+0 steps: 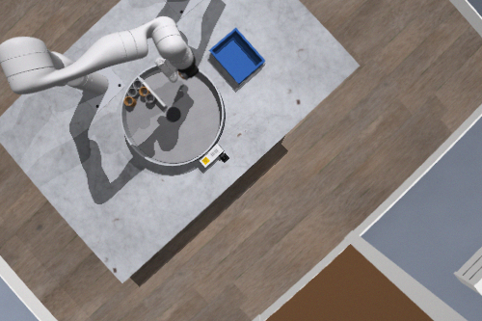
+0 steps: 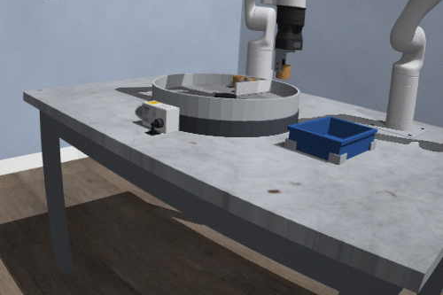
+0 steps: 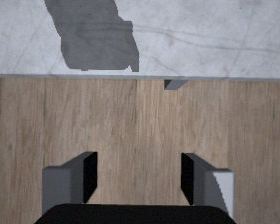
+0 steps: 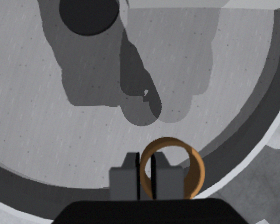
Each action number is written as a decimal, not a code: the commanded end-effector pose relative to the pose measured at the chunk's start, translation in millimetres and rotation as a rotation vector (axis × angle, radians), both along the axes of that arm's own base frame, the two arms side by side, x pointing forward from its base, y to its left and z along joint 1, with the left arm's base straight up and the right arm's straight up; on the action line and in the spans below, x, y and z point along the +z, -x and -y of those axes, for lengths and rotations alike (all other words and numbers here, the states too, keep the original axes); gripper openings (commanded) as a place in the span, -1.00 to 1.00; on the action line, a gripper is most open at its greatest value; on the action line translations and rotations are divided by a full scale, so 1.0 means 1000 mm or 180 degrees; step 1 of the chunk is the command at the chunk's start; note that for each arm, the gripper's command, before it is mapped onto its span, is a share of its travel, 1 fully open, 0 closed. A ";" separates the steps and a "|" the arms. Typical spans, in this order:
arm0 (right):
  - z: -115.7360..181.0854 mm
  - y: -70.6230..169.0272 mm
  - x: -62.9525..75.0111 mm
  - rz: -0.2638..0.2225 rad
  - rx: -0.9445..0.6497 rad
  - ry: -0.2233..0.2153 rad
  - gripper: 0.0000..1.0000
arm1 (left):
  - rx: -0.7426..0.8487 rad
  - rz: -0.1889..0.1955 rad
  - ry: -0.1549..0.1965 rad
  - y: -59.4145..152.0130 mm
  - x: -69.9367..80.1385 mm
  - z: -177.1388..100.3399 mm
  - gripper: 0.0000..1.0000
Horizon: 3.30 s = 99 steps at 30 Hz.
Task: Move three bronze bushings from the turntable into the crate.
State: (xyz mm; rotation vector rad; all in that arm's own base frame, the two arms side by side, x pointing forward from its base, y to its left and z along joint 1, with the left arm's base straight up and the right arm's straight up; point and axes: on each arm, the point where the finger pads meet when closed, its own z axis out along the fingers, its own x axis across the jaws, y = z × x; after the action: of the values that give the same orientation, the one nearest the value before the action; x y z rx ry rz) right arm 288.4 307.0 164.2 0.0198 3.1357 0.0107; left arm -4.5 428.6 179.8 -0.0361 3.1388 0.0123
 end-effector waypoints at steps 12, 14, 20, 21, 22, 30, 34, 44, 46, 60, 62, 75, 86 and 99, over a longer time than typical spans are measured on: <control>-0.079 -0.020 -0.005 -0.0035 0.0042 0.0031 -1.00 | -0.0014 -0.0008 0.0025 0.003 0.001 0.004 1.00; -0.089 -0.023 -0.005 -0.0035 0.0042 0.0031 -1.00 | -0.0014 -0.0008 0.0025 0.003 0.001 0.004 1.00; -0.113 -0.031 -0.005 -0.0035 0.0043 0.0031 -1.00 | -0.0014 -0.0008 0.0025 0.003 0.001 0.004 1.00; -0.113 -0.031 -0.005 -0.0035 0.0043 0.0031 -1.00 | -0.0014 -0.0008 0.0025 0.003 0.001 0.004 1.00; -0.117 -0.032 -0.005 -0.0035 0.0043 0.0031 -1.00 | -0.0014 -0.0008 0.0025 0.003 0.001 0.004 1.00; -0.149 -0.042 -0.005 -0.0034 0.0045 0.0031 -1.00 | -0.0014 -0.0008 0.0025 0.003 0.001 0.004 1.00; -0.162 -0.046 -0.005 -0.0034 0.0046 0.0031 -1.00 | -0.0014 -0.0008 0.0025 0.003 0.001 0.004 1.00; -0.183 -0.053 -0.005 -0.0034 0.0047 0.0030 -1.00 | -0.0014 -0.0008 0.0025 0.003 0.001 0.004 1.00; -0.187 -0.054 -0.005 -0.0034 0.0047 0.0030 -1.00 | -0.0014 -0.0008 0.0025 0.003 0.001 0.004 1.00; -0.207 -0.060 -0.004 -0.0024 0.0048 0.0008 -1.00 | -0.0014 -0.0008 0.0025 0.003 0.001 0.004 1.00; -0.210 -0.061 -0.004 -0.0021 0.0049 -0.0001 -1.00 | -0.0014 -0.0008 0.0025 0.003 0.001 0.004 1.00; -0.217 -0.064 -0.002 -0.0008 0.0049 -0.0022 -1.00 | -0.0014 -0.0008 0.0025 0.003 0.001 0.004 1.00; -0.218 -0.064 -0.002 -0.0010 0.0052 -0.0016 -1.00 | -0.0014 -0.0008 0.0025 0.003 0.001 0.004 1.00; -0.218 -0.064 -0.002 -0.0011 0.0053 -0.0016 -1.00 | -0.0014 -0.0008 0.0025 0.003 0.001 0.004 1.00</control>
State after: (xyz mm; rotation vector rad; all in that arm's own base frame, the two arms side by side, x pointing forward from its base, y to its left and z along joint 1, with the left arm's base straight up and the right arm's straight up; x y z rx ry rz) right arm 350.0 526.0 160.2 0.0033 3.1471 0.0255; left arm -4.5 428.6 179.8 -0.0361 3.1388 0.0123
